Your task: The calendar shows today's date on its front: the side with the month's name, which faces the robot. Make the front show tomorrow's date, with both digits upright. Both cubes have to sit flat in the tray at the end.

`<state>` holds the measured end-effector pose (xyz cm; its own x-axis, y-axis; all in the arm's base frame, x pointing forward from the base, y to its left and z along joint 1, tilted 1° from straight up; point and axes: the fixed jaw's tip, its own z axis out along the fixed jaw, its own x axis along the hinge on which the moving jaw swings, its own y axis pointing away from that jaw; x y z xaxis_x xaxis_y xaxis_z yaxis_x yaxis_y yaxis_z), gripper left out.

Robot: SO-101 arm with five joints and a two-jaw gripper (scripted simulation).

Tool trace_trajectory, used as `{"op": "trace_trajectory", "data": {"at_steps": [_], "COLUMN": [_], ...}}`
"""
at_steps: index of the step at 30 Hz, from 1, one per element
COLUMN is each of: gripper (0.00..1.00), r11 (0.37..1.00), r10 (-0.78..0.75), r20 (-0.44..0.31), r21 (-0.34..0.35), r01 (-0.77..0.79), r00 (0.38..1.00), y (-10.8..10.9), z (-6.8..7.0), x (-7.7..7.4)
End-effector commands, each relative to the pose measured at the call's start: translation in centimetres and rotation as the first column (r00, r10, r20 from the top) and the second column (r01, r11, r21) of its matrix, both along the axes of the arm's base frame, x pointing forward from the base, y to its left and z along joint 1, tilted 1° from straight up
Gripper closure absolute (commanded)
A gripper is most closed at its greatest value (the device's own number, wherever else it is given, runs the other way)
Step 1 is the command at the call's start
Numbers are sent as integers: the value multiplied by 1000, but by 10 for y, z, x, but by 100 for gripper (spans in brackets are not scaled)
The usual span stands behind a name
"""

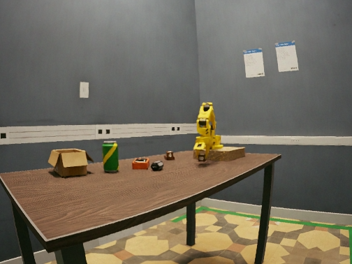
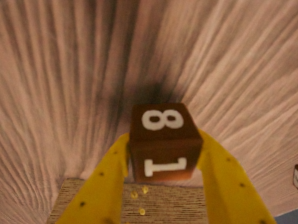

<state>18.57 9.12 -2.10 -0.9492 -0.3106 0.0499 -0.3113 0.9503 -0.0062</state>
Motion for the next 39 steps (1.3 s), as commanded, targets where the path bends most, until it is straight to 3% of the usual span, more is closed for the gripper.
{"op": "trace_trajectory", "data": {"at_steps": [1,10,22,32,34,39], "gripper": [100,100,100,100,100,100], "r11": [1000,1000,1000,996,996,990], "r10": [7,7,8,13,13,9], "r20": [21,21,34,203,203,306], "r21": [11,10,16,88,88,129], "r01": [-8,-8,-9,-31,-31,-51], "r00": [1000,1000,999,979,979,952], "y": [2,3,3,4,4,4], "z": [11,32,33,29,29,28], "x": [4,2,3,7,7,8]}}
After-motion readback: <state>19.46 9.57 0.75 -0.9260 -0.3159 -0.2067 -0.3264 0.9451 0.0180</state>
